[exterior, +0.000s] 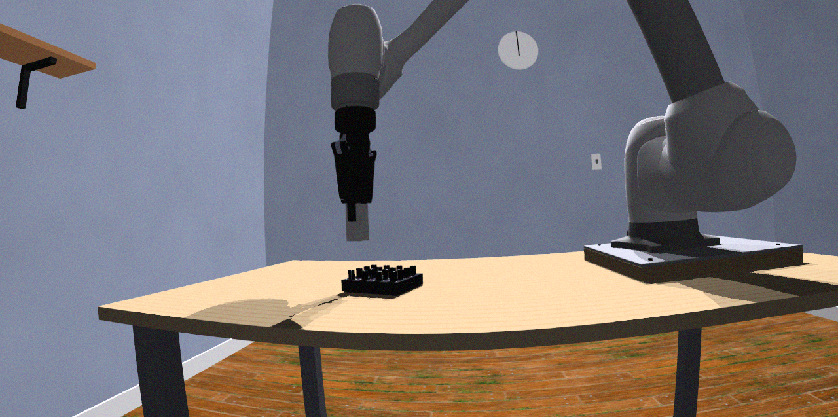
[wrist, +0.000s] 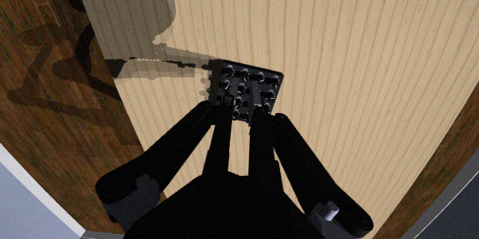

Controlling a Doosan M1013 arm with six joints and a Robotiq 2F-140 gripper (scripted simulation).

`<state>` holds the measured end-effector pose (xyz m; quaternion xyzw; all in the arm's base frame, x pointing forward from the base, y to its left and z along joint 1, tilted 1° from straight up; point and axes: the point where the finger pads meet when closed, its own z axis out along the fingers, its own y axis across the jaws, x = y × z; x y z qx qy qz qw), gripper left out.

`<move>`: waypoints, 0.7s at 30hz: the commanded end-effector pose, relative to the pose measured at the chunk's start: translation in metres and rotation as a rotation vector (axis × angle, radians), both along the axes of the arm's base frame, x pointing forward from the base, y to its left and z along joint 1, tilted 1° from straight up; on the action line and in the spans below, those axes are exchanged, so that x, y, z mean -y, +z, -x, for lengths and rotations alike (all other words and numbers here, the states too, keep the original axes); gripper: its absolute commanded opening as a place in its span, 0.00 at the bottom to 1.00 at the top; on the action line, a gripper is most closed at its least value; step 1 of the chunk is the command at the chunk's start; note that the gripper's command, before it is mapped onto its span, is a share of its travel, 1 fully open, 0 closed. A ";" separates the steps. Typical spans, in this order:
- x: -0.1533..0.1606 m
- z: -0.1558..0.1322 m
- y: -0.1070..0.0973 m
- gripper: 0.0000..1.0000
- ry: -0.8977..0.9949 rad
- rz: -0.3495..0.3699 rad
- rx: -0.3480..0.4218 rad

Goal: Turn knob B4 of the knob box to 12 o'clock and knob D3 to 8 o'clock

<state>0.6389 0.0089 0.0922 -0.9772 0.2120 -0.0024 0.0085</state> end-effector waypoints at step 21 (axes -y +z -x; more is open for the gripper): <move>0.000 0.000 -0.006 0.12 0.000 0.000 0.000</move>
